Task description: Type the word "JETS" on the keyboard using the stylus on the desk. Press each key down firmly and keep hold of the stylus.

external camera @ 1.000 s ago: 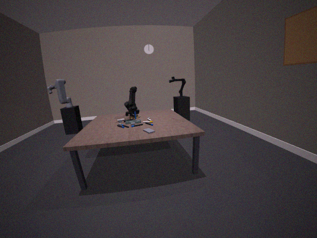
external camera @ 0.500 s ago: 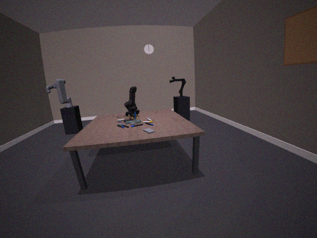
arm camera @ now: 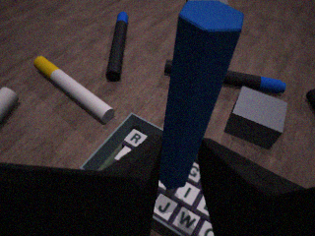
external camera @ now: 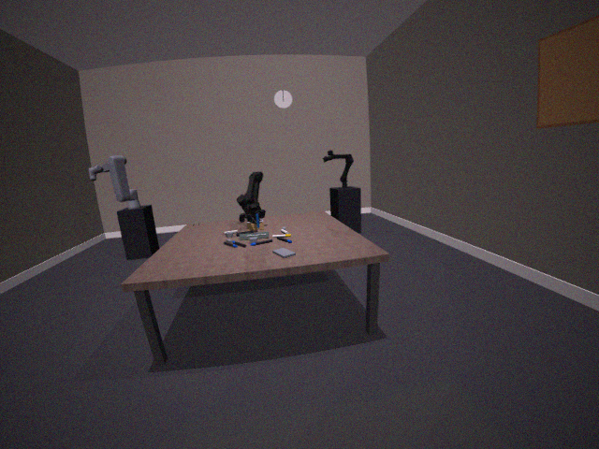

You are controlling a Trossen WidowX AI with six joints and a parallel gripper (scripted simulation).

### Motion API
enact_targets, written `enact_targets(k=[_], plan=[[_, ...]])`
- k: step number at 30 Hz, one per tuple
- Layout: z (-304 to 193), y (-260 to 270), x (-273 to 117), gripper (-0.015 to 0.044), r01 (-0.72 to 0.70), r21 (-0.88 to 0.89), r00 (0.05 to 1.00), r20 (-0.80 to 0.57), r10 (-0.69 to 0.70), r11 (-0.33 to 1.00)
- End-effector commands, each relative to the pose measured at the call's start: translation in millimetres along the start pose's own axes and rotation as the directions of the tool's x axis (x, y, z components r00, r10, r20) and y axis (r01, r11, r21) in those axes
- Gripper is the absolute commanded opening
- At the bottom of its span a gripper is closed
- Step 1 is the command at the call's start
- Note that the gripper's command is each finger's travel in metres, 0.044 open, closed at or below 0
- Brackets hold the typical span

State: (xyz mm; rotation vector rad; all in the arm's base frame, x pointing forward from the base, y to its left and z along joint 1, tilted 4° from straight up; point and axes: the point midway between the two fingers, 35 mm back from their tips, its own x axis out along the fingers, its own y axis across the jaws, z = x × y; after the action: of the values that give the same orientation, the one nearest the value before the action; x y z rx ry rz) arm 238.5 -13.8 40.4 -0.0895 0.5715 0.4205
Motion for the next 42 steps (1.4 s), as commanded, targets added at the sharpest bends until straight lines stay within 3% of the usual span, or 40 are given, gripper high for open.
enact_targets(k=[1,6,12,14,31,42], plan=[[9.6,0.6,-6.0,0.0081,0.001,-0.003,1.000,0.003,-0.001,1.000],[8.5,0.4,-5.3,0.0080,0.002,-0.005,1.000,0.003,-0.002,1.000],[8.5,0.4,-5.3,0.0040,0.002,-0.005,1.000,0.003,-0.002,1.000],[9.3,0.5,-4.1,0.0000,0.002,-0.005,1.000,0.003,-0.002,1.000],[37.3,11.4,33.4,0.0000,0.001,-0.002,1.000,0.009,-0.001,1.000],[23.8,10.9,41.7,0.0000,0.000,-0.001,1.000,0.008,0.000,1.000]])
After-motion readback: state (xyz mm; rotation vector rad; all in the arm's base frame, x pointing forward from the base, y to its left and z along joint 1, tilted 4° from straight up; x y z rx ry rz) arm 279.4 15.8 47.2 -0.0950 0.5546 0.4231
